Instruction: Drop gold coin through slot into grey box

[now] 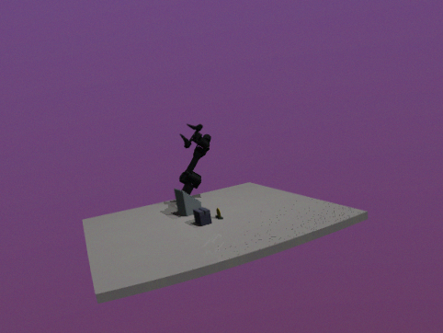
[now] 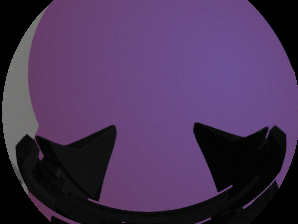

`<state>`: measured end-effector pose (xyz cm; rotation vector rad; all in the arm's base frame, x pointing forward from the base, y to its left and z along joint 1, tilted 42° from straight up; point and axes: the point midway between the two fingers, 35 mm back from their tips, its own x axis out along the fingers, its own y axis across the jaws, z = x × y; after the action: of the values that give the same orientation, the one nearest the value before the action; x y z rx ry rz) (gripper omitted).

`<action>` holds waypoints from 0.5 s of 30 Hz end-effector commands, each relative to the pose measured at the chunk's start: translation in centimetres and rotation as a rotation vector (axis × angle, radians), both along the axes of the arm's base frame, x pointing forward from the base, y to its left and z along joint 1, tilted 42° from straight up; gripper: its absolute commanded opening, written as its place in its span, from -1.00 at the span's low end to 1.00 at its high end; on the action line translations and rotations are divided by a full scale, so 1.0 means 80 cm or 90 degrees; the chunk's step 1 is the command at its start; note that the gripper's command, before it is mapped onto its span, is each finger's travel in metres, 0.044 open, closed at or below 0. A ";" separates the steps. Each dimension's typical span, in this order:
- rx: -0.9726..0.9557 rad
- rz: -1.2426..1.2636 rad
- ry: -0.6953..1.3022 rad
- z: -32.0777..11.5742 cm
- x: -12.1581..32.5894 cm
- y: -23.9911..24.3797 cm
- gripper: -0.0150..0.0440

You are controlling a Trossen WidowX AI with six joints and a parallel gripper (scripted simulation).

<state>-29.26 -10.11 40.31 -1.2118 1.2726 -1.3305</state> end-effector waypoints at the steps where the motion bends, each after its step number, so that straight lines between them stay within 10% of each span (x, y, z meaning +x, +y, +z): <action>1: -0.001 0.001 -0.001 0.001 0.001 0.000 0.78; 9: -0.064 0.080 -0.045 0.052 0.064 -0.003 0.06; 15: -0.084 0.181 -0.020 0.094 0.161 -0.011 0.05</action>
<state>-20.90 -10.58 46.36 -1.3318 0.9955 -1.3104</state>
